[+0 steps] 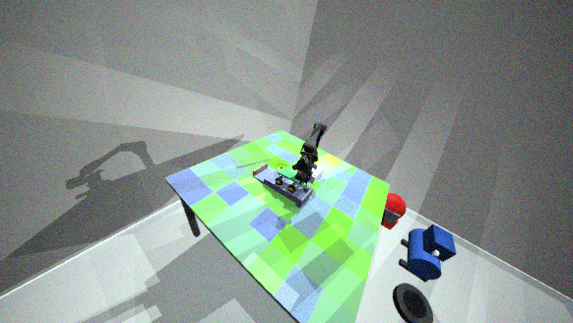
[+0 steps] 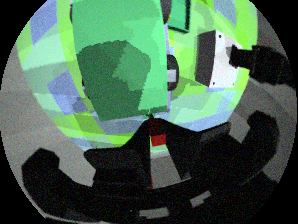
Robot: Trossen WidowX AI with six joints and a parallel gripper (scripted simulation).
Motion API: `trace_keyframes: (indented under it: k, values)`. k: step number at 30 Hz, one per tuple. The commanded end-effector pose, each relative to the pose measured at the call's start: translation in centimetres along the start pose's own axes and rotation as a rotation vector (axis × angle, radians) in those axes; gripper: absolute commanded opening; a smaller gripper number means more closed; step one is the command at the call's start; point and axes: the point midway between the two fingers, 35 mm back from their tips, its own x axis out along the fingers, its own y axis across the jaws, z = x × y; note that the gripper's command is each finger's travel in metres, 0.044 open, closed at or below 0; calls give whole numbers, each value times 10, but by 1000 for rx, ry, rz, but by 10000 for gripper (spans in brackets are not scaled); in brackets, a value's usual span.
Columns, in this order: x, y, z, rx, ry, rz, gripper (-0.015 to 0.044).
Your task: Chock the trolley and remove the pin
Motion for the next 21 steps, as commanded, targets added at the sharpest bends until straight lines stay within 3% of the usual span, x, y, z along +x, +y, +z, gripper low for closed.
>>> trace_keyframes:
  k: [1, 21]
  values:
    - [-5, 0, -2, -4, 6, 5, 0]
    - [-19, 1, -4, -4, 6, 5, 0]
